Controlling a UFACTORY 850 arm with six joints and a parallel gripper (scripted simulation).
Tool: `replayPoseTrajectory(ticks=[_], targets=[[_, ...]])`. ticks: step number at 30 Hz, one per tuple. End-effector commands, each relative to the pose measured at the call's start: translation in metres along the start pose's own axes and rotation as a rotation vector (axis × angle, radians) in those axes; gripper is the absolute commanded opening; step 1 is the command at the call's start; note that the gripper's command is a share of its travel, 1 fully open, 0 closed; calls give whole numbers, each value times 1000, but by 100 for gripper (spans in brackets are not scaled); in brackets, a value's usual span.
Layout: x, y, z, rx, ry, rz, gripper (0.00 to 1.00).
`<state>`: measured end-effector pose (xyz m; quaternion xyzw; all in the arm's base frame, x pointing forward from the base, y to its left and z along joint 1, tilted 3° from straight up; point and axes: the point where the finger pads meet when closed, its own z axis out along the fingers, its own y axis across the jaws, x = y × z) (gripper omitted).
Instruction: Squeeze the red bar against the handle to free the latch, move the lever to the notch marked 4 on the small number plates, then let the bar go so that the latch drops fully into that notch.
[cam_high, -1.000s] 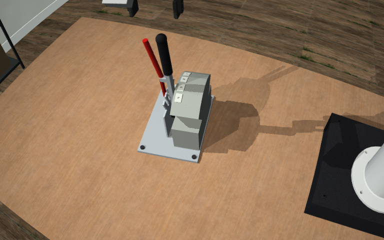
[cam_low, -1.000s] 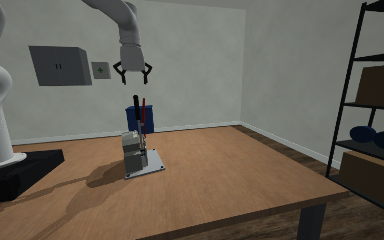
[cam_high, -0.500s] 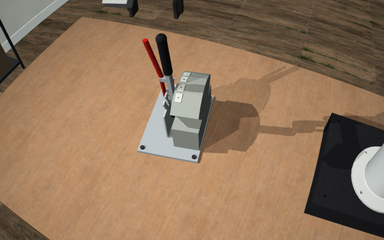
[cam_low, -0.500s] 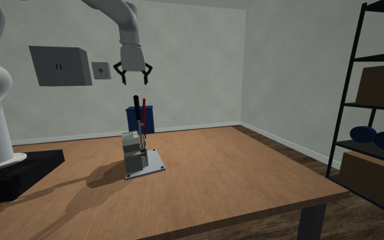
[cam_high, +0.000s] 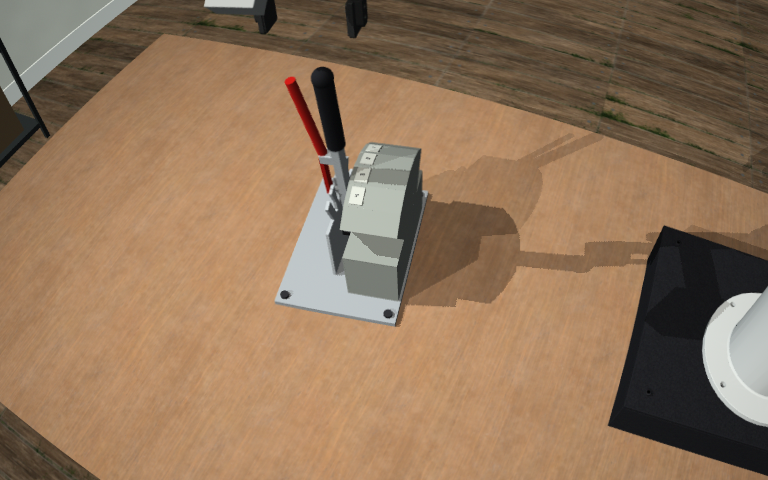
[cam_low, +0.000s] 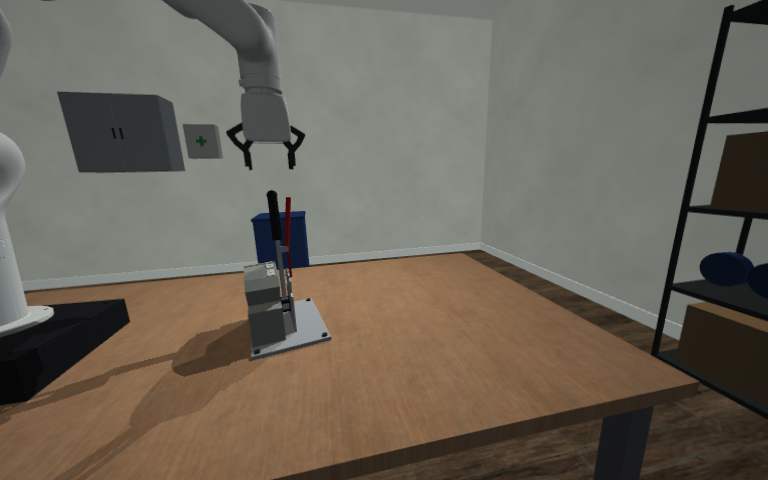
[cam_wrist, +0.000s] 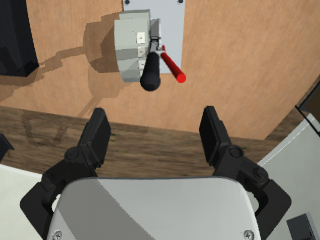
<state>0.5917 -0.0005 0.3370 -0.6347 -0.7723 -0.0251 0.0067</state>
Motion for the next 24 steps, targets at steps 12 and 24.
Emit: replayPoseTrajectory(ticks=[12, 24], targets=[[0, 1, 3, -2, 0, 0, 99], [0, 1, 13, -2, 0, 0, 99]])
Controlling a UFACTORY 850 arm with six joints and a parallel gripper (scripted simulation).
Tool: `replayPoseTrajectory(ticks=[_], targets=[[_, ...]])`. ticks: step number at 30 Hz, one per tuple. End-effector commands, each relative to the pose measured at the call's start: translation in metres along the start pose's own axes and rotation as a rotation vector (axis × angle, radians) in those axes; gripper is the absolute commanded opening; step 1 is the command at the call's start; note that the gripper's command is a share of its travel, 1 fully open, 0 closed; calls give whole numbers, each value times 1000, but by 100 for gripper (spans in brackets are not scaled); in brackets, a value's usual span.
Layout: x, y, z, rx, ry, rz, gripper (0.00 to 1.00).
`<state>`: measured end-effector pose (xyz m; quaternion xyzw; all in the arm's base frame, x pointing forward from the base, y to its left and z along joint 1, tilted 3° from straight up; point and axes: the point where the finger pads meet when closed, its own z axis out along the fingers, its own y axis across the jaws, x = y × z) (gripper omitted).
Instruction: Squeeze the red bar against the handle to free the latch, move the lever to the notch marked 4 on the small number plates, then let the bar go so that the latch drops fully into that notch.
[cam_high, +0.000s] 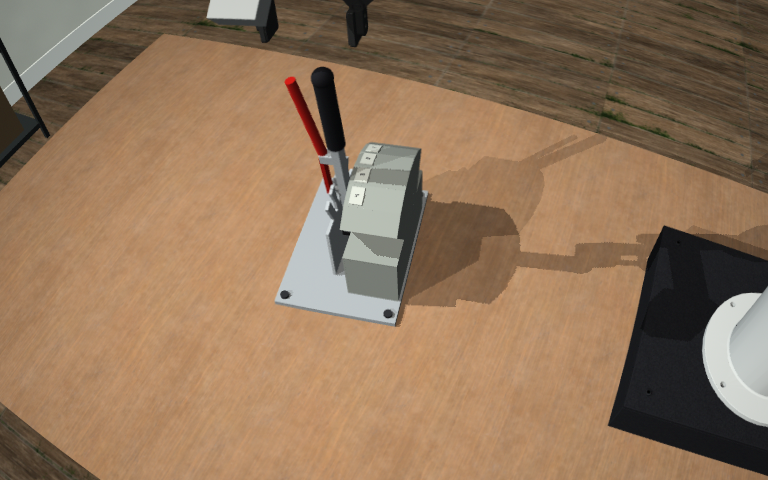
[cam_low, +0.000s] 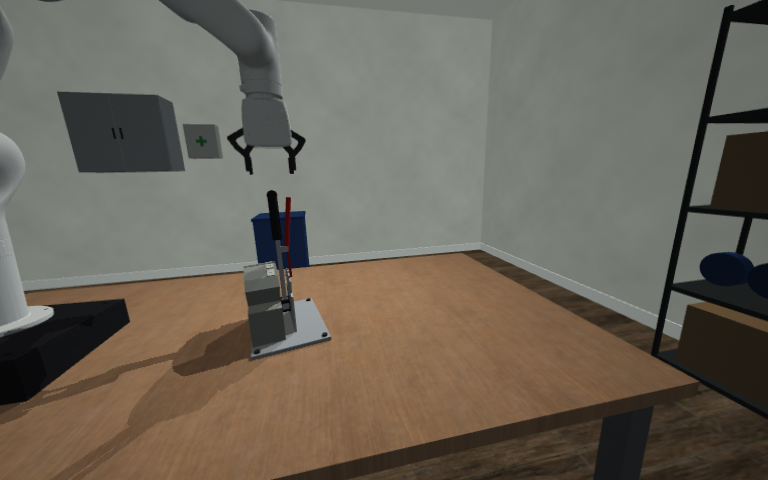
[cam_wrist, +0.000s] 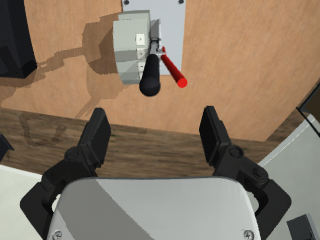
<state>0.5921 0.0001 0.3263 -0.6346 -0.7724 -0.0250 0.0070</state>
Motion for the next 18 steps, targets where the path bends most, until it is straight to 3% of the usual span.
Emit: replayPoseTrajectory(ticks=[1, 18], targets=[[0, 1, 4, -2, -1, 0, 99], [0, 1, 16, -2, -1, 0, 99]])
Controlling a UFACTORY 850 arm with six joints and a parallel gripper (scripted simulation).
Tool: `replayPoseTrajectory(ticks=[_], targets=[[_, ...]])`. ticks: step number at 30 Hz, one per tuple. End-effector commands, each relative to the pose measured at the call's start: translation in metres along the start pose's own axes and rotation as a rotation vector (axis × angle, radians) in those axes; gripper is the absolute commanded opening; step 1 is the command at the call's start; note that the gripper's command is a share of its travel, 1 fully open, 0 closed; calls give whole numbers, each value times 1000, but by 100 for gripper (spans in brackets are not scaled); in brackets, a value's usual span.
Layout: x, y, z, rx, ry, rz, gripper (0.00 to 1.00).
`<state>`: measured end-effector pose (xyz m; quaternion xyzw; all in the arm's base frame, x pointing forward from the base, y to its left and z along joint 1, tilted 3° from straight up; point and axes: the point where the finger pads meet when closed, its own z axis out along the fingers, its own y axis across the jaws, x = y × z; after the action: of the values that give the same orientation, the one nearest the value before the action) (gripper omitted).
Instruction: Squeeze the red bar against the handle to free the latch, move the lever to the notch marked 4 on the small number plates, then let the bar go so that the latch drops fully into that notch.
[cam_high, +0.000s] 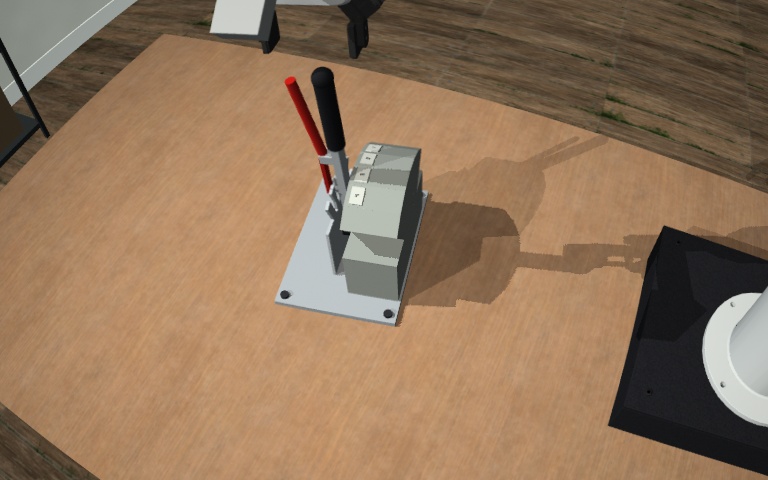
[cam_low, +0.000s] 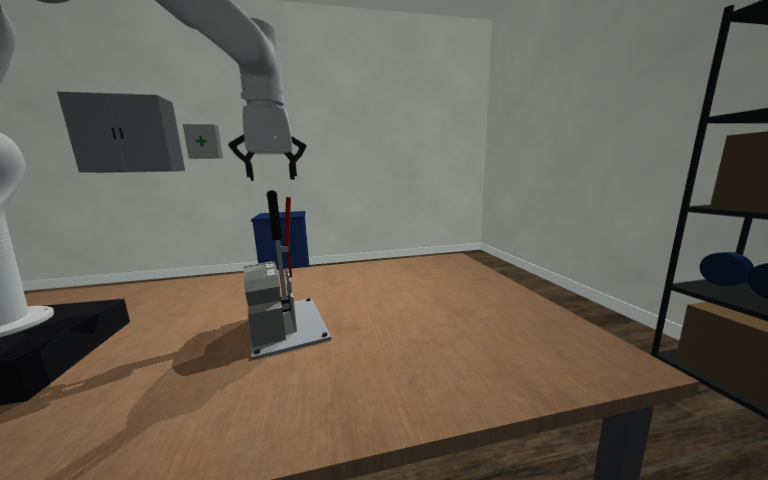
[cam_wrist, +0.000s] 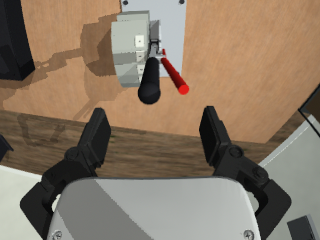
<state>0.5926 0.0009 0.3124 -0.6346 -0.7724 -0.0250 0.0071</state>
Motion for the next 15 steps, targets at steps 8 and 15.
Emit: replayPoseTrajectory(ticks=[8, 15], targets=[[0, 1, 4, -2, -1, 0, 99], [0, 1, 5, -2, -1, 0, 99]])
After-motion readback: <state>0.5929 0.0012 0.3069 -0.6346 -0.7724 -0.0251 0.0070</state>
